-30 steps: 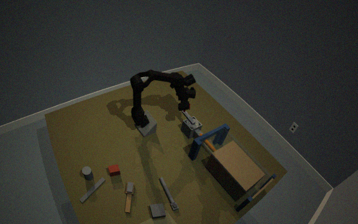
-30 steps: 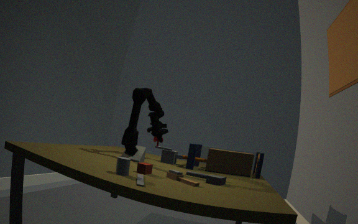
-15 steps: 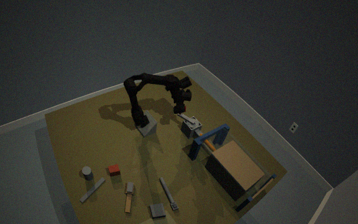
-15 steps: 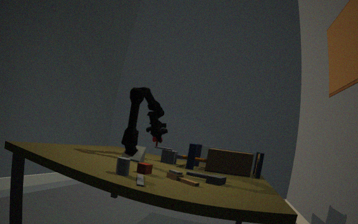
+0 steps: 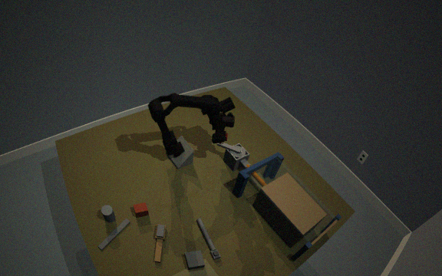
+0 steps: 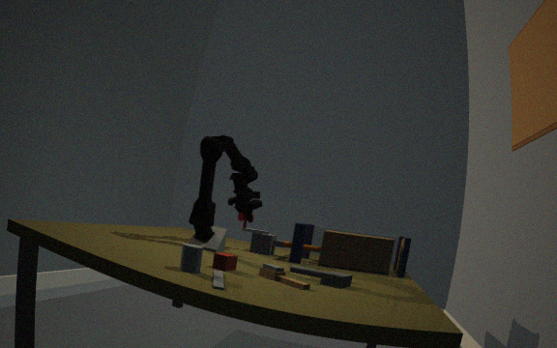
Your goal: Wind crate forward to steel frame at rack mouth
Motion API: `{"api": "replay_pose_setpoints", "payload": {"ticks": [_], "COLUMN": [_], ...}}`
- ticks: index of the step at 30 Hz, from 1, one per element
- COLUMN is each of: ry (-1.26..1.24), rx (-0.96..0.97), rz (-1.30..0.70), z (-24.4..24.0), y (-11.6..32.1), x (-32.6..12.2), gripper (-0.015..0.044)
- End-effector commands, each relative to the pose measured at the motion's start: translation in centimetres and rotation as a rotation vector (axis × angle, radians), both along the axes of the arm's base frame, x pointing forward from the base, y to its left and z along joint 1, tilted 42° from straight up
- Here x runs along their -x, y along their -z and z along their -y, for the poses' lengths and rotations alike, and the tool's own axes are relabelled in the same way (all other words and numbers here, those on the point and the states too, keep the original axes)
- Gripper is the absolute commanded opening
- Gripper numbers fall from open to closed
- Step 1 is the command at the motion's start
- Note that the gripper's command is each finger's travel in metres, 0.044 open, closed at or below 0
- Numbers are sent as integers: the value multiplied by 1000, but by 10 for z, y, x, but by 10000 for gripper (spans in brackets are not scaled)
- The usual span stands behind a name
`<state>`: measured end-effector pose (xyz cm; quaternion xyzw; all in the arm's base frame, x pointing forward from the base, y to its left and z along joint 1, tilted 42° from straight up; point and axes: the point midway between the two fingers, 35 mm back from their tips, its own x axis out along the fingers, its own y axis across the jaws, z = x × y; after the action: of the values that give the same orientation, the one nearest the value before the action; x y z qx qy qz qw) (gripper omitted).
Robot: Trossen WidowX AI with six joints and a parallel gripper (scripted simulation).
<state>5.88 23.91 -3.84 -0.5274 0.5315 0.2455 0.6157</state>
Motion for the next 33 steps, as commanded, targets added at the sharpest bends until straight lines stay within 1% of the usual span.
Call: {"api": "replay_pose_setpoints", "payload": {"ticks": [1,33], "ry": [0,0], "rx": [26,28], "rz": [28,32], "z": [10,22], "y": [-5,-24], "x": [-11,-60], "gripper": [0,0]}}
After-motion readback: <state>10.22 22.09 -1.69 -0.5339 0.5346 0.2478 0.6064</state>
